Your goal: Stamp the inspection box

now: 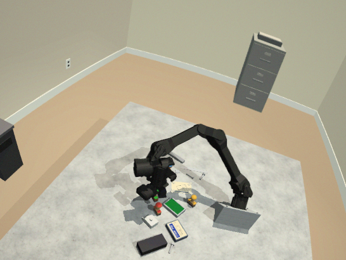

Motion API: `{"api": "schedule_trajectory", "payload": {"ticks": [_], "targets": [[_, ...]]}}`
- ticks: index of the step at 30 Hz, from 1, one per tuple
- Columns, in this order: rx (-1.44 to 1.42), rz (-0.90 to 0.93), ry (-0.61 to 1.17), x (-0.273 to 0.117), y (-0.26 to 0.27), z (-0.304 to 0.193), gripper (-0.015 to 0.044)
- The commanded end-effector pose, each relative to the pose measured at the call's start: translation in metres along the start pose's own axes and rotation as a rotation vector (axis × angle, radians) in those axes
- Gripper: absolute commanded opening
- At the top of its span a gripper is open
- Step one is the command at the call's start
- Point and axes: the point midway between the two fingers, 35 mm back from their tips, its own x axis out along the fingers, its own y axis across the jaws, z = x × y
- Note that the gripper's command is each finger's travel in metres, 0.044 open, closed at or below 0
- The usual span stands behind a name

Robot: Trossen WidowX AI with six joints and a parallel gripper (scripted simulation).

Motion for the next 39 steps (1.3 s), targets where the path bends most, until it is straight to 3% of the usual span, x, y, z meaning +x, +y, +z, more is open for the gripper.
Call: {"api": "schedule_trajectory", "payload": {"ticks": [1, 39], "targets": [[0.007, 0.006, 0.002, -0.004, 0.000, 0.001, 0.0000], [0.006, 0.005, 0.002, -0.021, -0.008, -0.012, 0.0000]]}}
